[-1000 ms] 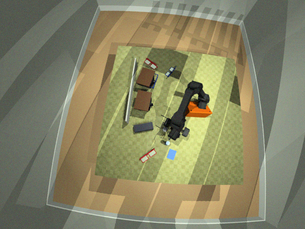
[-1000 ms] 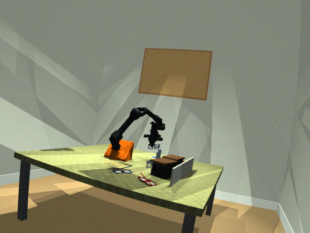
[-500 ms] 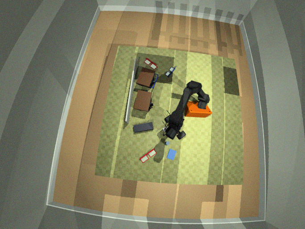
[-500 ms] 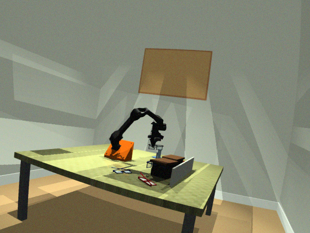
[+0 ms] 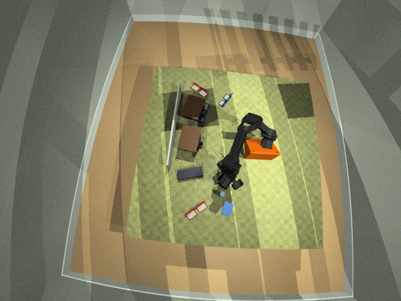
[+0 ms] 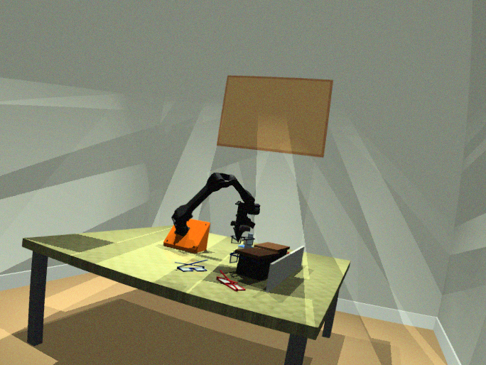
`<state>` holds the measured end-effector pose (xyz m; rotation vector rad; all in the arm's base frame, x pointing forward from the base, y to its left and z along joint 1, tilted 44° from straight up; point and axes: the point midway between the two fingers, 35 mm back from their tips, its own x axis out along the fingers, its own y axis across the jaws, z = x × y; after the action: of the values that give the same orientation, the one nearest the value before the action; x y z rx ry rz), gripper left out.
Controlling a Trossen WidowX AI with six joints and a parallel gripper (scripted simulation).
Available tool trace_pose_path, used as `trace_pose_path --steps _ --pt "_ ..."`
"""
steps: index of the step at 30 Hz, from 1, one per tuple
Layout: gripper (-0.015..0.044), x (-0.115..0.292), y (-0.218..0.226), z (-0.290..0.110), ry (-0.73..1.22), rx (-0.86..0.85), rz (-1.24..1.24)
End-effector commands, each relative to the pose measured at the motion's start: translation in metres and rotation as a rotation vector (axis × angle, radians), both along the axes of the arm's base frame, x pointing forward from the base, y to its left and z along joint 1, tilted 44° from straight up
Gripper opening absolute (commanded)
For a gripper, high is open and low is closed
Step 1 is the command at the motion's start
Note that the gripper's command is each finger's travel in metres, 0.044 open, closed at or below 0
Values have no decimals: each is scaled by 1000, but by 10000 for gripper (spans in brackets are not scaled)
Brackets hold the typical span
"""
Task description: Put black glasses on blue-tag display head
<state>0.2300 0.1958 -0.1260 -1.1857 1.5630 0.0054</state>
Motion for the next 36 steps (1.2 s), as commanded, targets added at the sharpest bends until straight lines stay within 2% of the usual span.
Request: trace_pose_path --steps 1,36 --pt "0 0 -2 -2 -2 -1 6" --pt "0 -29 -2 -7 0 0 6"
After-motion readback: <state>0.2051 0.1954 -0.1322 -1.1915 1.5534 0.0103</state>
